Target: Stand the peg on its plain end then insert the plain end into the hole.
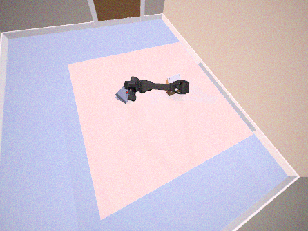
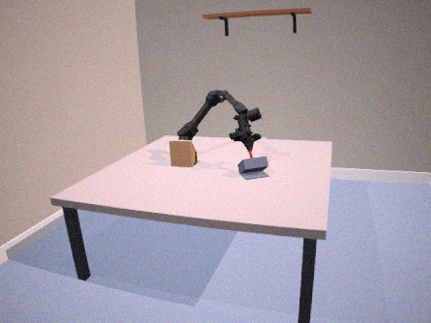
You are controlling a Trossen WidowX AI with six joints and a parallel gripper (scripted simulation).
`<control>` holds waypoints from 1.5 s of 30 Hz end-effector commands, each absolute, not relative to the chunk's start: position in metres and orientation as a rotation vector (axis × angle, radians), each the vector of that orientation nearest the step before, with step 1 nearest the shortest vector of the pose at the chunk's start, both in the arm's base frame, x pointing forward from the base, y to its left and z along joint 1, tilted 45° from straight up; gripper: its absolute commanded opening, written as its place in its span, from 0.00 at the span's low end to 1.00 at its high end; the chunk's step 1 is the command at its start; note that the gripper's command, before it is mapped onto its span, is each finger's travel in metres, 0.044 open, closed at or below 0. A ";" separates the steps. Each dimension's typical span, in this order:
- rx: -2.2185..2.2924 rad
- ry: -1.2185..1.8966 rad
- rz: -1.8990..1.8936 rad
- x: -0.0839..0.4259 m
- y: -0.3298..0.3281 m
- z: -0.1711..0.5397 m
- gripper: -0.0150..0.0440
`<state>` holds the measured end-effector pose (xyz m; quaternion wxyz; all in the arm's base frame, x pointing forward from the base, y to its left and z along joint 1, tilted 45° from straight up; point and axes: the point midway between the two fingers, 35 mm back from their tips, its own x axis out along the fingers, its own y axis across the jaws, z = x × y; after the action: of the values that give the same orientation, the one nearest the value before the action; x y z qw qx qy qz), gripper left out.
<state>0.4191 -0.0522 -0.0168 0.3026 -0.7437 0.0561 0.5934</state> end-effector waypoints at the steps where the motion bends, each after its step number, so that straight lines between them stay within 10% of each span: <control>1: -1.973 0.148 1.572 0.419 -0.052 -0.016 0.25; 45: -1.974 0.148 1.571 0.421 -0.050 -0.033 0.25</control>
<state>0.4216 -0.0503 -0.0302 0.3014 -0.7458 0.0541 0.5916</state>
